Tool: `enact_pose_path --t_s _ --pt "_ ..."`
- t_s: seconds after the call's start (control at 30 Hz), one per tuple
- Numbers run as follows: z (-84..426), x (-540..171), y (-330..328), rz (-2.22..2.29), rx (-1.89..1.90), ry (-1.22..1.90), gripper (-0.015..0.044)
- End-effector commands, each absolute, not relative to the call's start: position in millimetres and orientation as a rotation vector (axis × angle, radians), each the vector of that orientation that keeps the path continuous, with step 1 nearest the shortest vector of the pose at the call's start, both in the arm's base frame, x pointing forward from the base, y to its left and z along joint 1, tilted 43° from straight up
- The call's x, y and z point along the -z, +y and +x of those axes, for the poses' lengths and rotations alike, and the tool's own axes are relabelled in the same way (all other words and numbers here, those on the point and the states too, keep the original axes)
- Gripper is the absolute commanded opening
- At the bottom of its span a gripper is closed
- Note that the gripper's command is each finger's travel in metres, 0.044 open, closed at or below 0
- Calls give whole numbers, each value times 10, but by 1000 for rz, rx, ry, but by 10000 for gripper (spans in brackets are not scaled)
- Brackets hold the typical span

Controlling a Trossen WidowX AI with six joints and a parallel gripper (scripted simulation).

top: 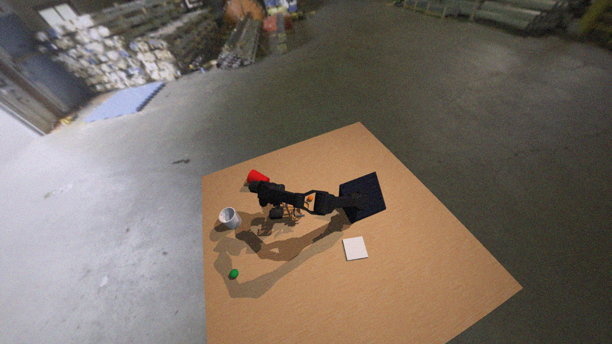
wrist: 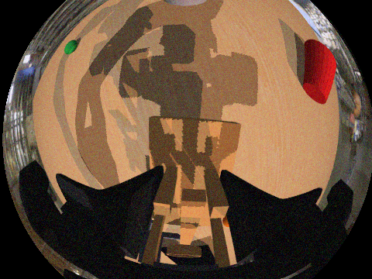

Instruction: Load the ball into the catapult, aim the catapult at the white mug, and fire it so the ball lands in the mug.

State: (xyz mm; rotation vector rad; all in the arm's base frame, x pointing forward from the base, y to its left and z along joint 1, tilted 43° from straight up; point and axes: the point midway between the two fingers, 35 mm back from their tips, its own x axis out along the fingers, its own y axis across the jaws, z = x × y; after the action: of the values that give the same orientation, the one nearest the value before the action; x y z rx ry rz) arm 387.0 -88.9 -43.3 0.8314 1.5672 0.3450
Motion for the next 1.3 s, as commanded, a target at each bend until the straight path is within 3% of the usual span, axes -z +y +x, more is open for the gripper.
enact_pose_path --t_s 0.0,1.27 --pt "3974 485 -943 771 -401 1546 0" --pt "4012 815 -592 771 -405 1544 0"
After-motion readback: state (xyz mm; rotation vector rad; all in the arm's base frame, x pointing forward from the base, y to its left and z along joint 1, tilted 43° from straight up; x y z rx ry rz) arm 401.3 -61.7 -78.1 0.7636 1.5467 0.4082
